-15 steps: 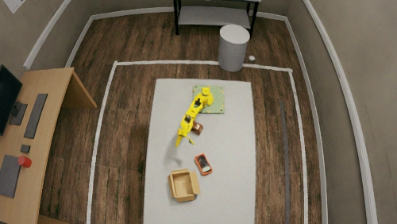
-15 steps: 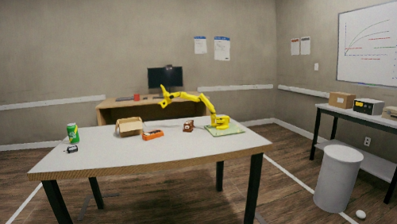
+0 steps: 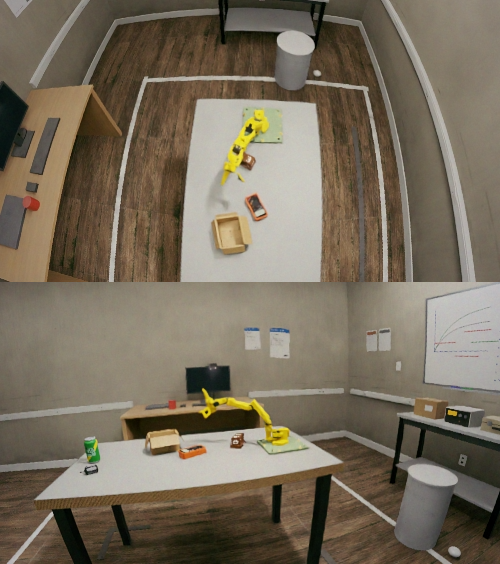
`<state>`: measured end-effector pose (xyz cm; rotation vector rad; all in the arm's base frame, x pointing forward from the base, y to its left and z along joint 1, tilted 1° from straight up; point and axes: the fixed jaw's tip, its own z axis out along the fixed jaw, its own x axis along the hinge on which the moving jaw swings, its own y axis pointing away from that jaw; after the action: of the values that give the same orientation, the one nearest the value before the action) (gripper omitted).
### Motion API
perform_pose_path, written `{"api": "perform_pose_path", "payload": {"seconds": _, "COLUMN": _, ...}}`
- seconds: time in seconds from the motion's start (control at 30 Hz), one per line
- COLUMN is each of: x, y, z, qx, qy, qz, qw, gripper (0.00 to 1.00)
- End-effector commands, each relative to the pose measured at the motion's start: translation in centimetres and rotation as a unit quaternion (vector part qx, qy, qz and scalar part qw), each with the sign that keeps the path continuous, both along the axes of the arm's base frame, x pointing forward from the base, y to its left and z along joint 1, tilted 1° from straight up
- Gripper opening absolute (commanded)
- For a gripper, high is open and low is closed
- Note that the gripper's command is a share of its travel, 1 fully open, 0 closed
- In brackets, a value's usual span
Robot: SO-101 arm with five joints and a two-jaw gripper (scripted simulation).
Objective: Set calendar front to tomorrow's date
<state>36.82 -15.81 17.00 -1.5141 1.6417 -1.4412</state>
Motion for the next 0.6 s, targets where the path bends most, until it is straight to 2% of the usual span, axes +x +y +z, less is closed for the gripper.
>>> {"api": "perform_pose_path", "payload": {"seconds": 0.0, "x": -0.1, "y": 0.0, "z": 0.3, "qx": -0.001, "qy": -0.003, "qz": 0.000, "qw": 1.000, "gripper": 1.00}}
{"api": "perform_pose_path", "payload": {"seconds": 0.27, "x": -0.4, "y": 0.3, "z": 0.1, "qx": -0.005, "qy": 0.015, "qz": 0.005, "qw": 1.000, "gripper": 0.98}}
{"api": "perform_pose_path", "payload": {"seconds": 0.4, "x": -1.4, "y": 1.0, "z": -0.2, "qx": -0.014, "qy": 0.056, "qz": 0.019, "qw": 0.998, "gripper": 0.93}}
{"api": "perform_pose_path", "payload": {"seconds": 0.53, "x": -3.4, "y": 2.1, "z": -0.8, "qx": -0.029, "qy": 0.124, "qz": 0.046, "qw": 0.991, "gripper": 0.85}}
{"api": "perform_pose_path", "payload": {"seconds": 0.57, "x": -3.4, "y": 2.1, "z": -0.8, "qx": -0.029, "qy": 0.124, "qz": 0.046, "qw": 0.991, "gripper": 0.85}}
